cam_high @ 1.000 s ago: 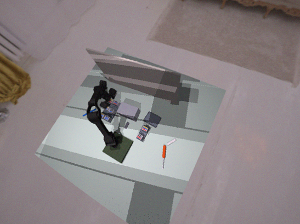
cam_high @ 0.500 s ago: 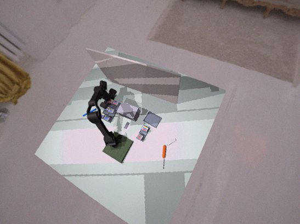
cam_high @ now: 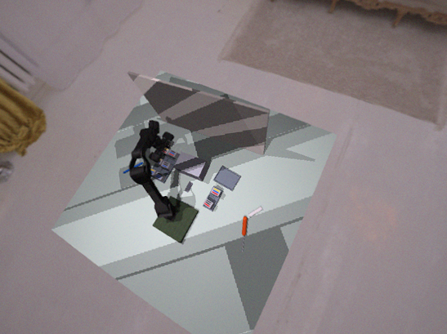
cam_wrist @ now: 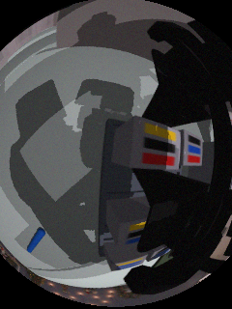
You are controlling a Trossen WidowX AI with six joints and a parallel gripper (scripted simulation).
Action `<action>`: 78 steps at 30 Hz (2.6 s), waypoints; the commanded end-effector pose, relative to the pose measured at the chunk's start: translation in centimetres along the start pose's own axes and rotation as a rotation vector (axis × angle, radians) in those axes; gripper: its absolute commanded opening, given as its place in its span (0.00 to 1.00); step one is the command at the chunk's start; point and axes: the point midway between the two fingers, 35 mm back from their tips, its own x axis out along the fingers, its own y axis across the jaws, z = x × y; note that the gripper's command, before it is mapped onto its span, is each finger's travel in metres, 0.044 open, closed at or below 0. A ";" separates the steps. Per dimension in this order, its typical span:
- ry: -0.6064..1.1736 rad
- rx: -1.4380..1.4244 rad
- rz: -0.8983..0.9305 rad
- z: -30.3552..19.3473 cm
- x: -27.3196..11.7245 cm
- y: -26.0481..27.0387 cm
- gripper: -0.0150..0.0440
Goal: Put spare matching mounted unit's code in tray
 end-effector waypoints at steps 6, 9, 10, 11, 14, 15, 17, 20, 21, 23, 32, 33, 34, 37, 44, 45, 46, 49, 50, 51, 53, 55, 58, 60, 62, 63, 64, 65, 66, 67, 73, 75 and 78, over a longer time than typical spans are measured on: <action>0.000 0.000 0.000 0.0 -0.4 0.0 0.25; 0.000 0.001 -0.001 0.1 -1.9 -0.2 0.25; 0.001 0.001 -0.001 0.1 -2.5 -0.2 0.25; 0.001 0.002 -0.001 0.2 -3.1 -0.2 0.25; 0.002 0.003 -0.001 0.2 -4.8 -0.2 0.25; 0.002 0.003 -0.001 0.1 -5.3 -0.2 0.25; 0.002 0.003 -0.001 0.1 -6.5 -0.1 0.25; 0.003 0.004 -0.001 0.0 -7.8 0.0 0.25; 0.003 0.004 -0.001 0.0 -7.9 0.0 0.25; 0.003 0.004 -0.001 0.0 -7.9 0.0 0.25; 0.001 0.005 0.000 0.2 -8.8 -0.1 0.25; 0.000 0.005 -0.001 0.3 -9.2 -0.2 0.25; -0.001 0.006 -0.003 0.3 -9.6 -0.2 0.25; -0.003 0.007 -0.007 0.4 -10.7 -0.4 0.25; -0.010 0.006 -0.017 0.5 -13.2 -0.5 0.25; -0.011 0.006 -0.018 0.6 -13.6 -0.5 0.25; -0.012 0.006 -0.019 0.6 -13.9 -0.5 0.25; -0.014 0.005 -0.023 0.5 -14.9 -0.4 0.25; -0.014 0.005 -0.024 0.5 -15.1 -0.4 0.25; -0.014 0.005 -0.024 0.5 -15.2 -0.4 0.25; -0.013 0.005 -0.024 0.2 -15.1 -0.7 0.25; -0.011 0.005 -0.024 -0.7 -15.1 -1.3 0.25; -0.006 0.005 -0.025 -2.3 -15.0 -2.4 0.25; -0.003 0.005 -0.024 -3.4 -15.0 -3.0 0.25; -0.001 0.013 -0.025 -4.5 -15.0 -3.6 0.25; -0.001 0.021 -0.025 -5.1 -15.0 -3.8 0.25; -0.001 0.029 -0.025 -5.6 -14.9 -4.1 0.25; -0.001 0.036 -0.025 -6.2 -14.9 -4.3 0.25; -0.001 0.044 -0.025 -6.8 -14.9 -4.5 0.25; -0.001 0.052 -0.026 -7.4 -14.9 -4.8 0.25; 0.002 0.082 -0.027 -10.8 -14.8 -5.9 0.25; 0.004 0.079 -0.027 -12.0 -14.8 -6.3 0.25; 0.008 0.076 -0.027 -13.8 -14.8 -6.7 0.25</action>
